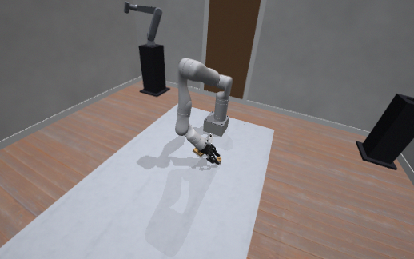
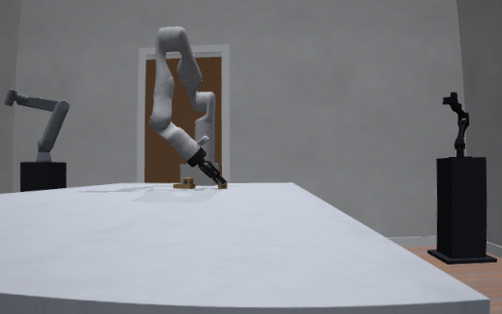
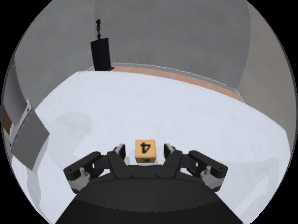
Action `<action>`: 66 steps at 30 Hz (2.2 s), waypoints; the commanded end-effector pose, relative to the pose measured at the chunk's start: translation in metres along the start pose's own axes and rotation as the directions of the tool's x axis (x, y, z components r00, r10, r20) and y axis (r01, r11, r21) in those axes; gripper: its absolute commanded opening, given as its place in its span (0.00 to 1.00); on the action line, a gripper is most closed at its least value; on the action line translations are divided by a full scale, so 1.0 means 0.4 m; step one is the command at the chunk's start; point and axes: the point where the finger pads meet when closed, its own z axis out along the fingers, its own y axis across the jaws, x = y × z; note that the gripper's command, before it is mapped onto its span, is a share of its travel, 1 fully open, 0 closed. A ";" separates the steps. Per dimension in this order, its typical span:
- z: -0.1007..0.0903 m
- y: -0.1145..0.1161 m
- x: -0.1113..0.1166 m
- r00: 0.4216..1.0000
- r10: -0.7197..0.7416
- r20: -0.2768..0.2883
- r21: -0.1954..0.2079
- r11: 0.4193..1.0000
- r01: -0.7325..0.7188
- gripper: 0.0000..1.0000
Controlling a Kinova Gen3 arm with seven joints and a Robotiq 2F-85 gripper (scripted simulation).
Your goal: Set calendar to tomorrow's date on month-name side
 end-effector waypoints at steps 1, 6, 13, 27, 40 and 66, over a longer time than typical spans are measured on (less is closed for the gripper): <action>-0.012 0.004 0.010 1.000 -0.004 0.002 -0.003 1.000 0.004 0.67; -0.038 0.004 0.036 1.000 -0.004 0.002 -0.003 1.000 0.004 0.67; -0.069 0.003 0.067 1.000 -0.004 0.002 -0.003 1.000 0.004 0.67; -0.117 0.003 0.116 1.000 -0.004 0.002 -0.003 1.000 0.004 0.67; -0.112 0.003 0.117 0.998 -0.002 0.069 0.003 1.000 0.002 0.67; -0.114 0.001 0.123 0.958 -0.002 0.285 0.001 1.000 0.001 0.67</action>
